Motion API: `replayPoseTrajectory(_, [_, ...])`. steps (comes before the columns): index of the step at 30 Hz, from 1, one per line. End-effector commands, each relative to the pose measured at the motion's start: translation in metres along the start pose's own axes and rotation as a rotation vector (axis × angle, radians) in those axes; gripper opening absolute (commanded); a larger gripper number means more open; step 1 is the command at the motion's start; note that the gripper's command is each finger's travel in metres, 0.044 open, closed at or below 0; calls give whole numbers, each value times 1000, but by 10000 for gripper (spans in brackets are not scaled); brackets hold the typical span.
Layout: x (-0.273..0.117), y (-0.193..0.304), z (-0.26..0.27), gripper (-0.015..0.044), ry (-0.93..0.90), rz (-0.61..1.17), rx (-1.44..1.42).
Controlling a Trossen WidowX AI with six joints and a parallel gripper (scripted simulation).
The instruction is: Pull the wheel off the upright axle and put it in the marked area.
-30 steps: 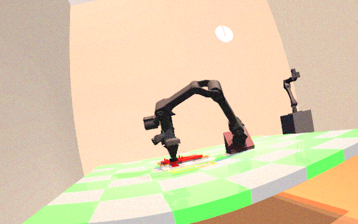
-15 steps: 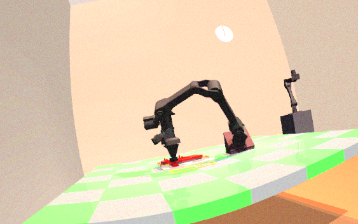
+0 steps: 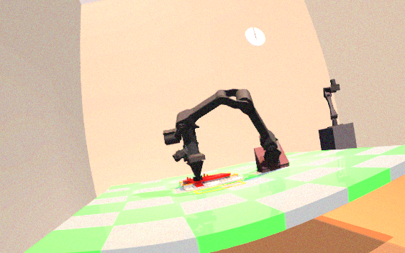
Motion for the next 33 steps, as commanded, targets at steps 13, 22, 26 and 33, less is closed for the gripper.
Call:
replayPoseTrajectory(13, [-12, 1, -3, 0, 6, -7, 10])
replayPoseTrajectory(22, [-15, 1, -3, 0, 6, -8, 10])
replayPoseTrajectory(26, [-16, 1, -3, 0, 6, -8, 10])
replayPoseTrajectory(33, [-19, 1, -3, 0, 6, -9, 10])
Point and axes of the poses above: the point midway between the two fingers, 35 mm back from their tips, its own x axis out along the fingers, its own z axis across the jaws, y = z × x, the point moved 5 cm from there along -x, back along the fingers, and after that the axes turned 4 degrees about -x, right-handed, at the moved point
